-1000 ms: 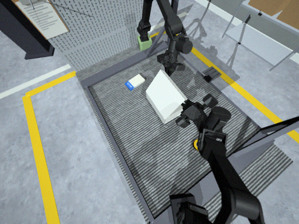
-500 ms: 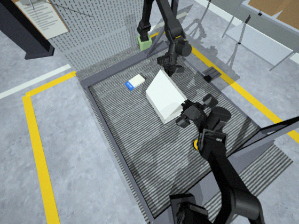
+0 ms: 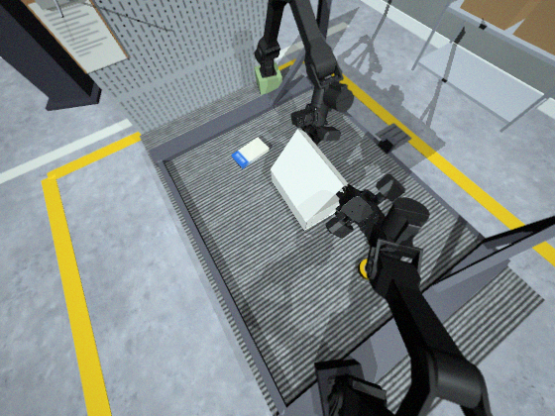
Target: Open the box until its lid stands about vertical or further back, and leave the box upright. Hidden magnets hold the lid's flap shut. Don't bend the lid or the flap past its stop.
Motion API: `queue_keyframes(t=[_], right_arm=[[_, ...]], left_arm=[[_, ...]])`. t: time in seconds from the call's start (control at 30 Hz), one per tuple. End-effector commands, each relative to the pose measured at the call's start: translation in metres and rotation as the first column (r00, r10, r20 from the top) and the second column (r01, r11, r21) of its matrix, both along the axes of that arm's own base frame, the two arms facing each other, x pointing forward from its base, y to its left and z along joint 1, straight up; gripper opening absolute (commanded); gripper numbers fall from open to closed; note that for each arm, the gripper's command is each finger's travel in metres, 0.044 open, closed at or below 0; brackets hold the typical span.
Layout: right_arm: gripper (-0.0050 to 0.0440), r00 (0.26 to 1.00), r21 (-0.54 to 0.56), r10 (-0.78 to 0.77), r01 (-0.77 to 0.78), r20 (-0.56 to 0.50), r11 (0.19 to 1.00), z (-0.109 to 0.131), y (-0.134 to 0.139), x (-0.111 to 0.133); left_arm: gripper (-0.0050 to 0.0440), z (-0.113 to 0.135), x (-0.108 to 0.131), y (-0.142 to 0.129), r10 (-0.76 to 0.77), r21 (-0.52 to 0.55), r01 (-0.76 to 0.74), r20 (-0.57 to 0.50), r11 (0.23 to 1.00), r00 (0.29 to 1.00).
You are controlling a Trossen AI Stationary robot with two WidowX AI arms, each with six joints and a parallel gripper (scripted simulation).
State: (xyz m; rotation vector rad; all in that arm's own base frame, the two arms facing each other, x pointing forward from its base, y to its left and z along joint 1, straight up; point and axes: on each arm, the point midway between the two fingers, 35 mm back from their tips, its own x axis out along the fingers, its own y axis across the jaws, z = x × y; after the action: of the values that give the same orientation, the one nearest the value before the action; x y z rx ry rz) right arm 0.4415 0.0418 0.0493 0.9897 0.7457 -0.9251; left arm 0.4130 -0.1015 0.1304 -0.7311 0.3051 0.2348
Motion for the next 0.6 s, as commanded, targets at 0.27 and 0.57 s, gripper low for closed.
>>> queue_keyframes(t=[0.27,0.57], right_arm=[[0.0060,1.000,0.003,-0.001,0.000,0.019,1.000,-0.0082,0.0007,0.0016],[0.0060,0.999,0.009,-0.001,0.000,0.043,1.000,0.0017,0.0016,0.0055]], left_arm=[[0.0005,0.0128,0.0020,-0.0007,-0.001,-0.012,0.001,0.030,1.000,1.000],[0.0005,0.0128,0.0020,-0.0007,-0.001,-0.012,0.001,0.030,1.000,1.000]])
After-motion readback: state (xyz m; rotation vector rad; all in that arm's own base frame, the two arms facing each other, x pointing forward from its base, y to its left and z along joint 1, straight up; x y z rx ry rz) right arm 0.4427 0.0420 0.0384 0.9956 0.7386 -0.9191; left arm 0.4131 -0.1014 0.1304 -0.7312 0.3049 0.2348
